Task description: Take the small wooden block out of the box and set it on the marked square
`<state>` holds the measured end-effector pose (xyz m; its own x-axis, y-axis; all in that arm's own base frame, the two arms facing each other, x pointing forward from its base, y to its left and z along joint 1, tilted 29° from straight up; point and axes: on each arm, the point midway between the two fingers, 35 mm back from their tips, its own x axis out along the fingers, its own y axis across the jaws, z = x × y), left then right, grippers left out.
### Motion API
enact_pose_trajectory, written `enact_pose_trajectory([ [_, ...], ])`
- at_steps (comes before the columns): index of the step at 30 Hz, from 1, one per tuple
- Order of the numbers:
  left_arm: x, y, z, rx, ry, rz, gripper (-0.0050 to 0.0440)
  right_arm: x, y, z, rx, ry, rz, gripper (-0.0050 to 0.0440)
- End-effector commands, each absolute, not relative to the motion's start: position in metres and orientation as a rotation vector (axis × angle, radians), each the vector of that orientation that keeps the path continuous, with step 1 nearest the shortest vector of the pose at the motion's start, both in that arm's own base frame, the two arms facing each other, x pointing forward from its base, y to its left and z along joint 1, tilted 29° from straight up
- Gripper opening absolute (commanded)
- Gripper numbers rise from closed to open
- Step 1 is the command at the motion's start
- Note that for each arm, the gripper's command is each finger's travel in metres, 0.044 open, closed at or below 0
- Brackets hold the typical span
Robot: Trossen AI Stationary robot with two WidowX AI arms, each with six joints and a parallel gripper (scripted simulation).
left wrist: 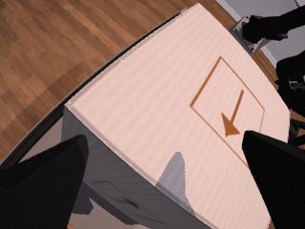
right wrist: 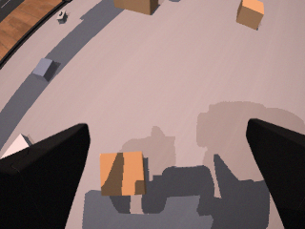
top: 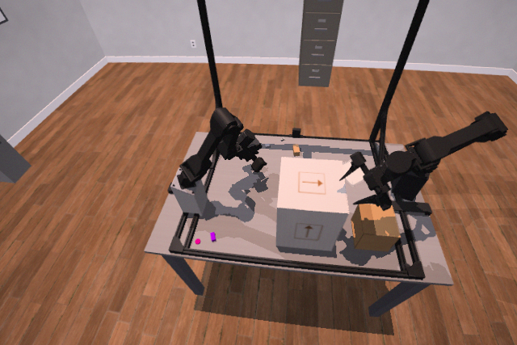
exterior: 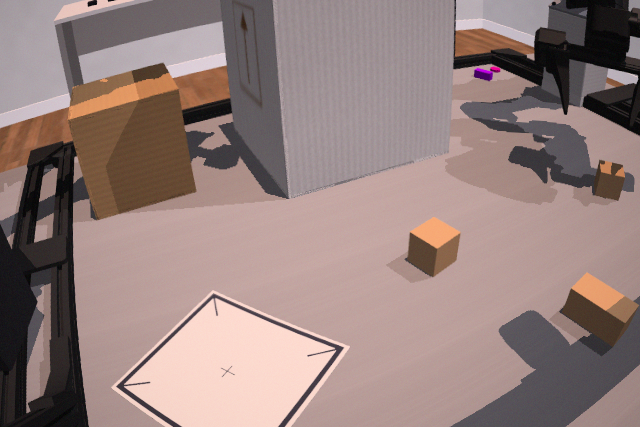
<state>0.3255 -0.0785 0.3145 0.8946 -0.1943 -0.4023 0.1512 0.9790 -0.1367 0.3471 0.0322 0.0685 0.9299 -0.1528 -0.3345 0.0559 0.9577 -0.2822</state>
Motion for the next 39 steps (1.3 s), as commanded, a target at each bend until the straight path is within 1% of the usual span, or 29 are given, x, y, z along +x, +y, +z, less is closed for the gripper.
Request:
enact_pose_trajectory([
  [1, 0.355, -0.144, 0.307, -0.067, 0.474, -0.291, 0.0400, 0.347, 0.032, 0.069, -0.269, 0.359, -0.111, 0.0400],
  [4, 0.359, -0.190, 0.293, -0.004, 0.505, -0.382, 0.0400, 0.347, 0.032, 0.069, -0.269, 0.359, -0.111, 0.0400],
  [6, 0.359, -0.190, 0.293, -0.004, 0.505, -0.382, 0.0400, 0.347, 0.032, 0.069, -0.269, 0.359, -0.111, 0.0400],
  [8, 0.357, -0.231, 0.280, 0.053, 0.527, -0.461, 0.0400, 0.347, 0.032, 0.069, -0.269, 0.359, -0.111, 0.0400],
  [14, 0.336, -0.321, 0.244, 0.186, 0.563, -0.632, 0.0400, 0.347, 0.032, 0.069, -0.269, 0.359, -0.111, 0.0400],
  [18, 0.317, -0.366, 0.208, 0.287, 0.610, -0.709, 0.0400, 0.347, 0.032, 0.069, -0.269, 0.359, -0.111, 0.0400],
  [21, 0.323, -0.364, 0.162, 0.278, 0.760, -0.595, 0.0400, 0.347, 0.032, 0.069, -0.269, 0.359, -0.111, 0.0400],
  [23, 0.323, -0.364, 0.162, 0.278, 0.760, -0.595, 0.0400, 0.347, 0.032, 0.069, -0.269, 0.359, -0.111, 0.0400],
  [30, 0.326, -0.345, 0.065, 0.272, 1.019, -0.276, 0.0400, 0.347, 0.032, 0.069, -0.269, 0.359, -0.111, 0.0400],
  [36, 0.323, -0.320, -0.002, 0.266, 1.127, 0.028, 0.0400, 0.347, 0.032, 0.069, -0.269, 0.359, -0.111, 0.0400],
  [38, 0.321, -0.311, -0.019, 0.270, 1.141, 0.112, 0.0400, 0.347, 0.032, 0.069, -0.269, 0.359, -0.111, 0.0400],
  [39, 0.321, -0.311, -0.019, 0.270, 1.141, 0.112, 0.0400, 0.347, 0.032, 0.069, -0.269, 0.359, -0.111, 0.0400],
])
